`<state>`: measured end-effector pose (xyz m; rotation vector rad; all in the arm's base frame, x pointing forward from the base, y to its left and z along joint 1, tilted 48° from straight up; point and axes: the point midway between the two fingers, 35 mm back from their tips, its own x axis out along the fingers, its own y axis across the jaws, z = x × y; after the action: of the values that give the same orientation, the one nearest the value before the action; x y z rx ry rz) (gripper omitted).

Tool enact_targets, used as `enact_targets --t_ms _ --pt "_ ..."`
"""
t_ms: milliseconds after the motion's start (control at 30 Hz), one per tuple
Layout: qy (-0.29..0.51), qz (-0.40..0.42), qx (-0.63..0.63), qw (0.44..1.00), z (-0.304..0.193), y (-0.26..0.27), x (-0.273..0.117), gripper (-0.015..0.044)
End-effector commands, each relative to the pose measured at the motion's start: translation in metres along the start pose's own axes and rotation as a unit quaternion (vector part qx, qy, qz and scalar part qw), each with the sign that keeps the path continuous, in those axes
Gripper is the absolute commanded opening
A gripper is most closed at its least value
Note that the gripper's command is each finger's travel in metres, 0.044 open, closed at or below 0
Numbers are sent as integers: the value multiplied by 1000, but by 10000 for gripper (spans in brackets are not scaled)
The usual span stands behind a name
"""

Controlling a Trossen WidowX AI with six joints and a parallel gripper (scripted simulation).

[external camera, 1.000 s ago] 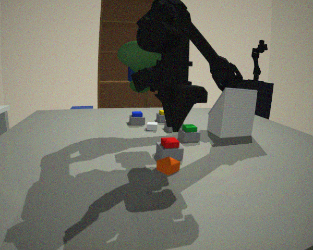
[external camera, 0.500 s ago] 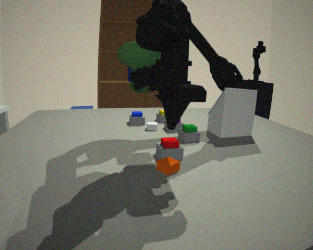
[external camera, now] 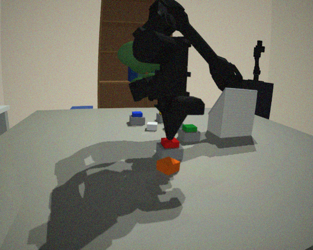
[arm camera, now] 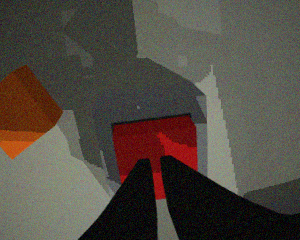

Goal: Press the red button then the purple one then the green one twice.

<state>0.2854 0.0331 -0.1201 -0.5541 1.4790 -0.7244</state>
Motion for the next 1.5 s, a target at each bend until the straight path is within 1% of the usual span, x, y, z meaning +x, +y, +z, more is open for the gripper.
enact_targets --t_ms 0,700,767,833,1000,1133,1300,1367,1467 --pt "2 -4 -3 1000 -2 -1 9 20" --pt "2 -4 -3 1000 -2 -1 11 20" --pt "2 -2 -2 1000 -1 0 -1 20" --pt "2 -3 -3 1000 -2 -1 -21 20" --pt "2 -3 -3 1000 -2 -1 -27 20" --pt "2 -2 -4 1000 -2 0 -82 20" --pt "2 -2 -4 1000 -2 -2 -86 20" --pt "2 -1 -4 1000 -3 -19 -90 20" --pt "3 -1 -5 1000 -8 -59 -96 20"
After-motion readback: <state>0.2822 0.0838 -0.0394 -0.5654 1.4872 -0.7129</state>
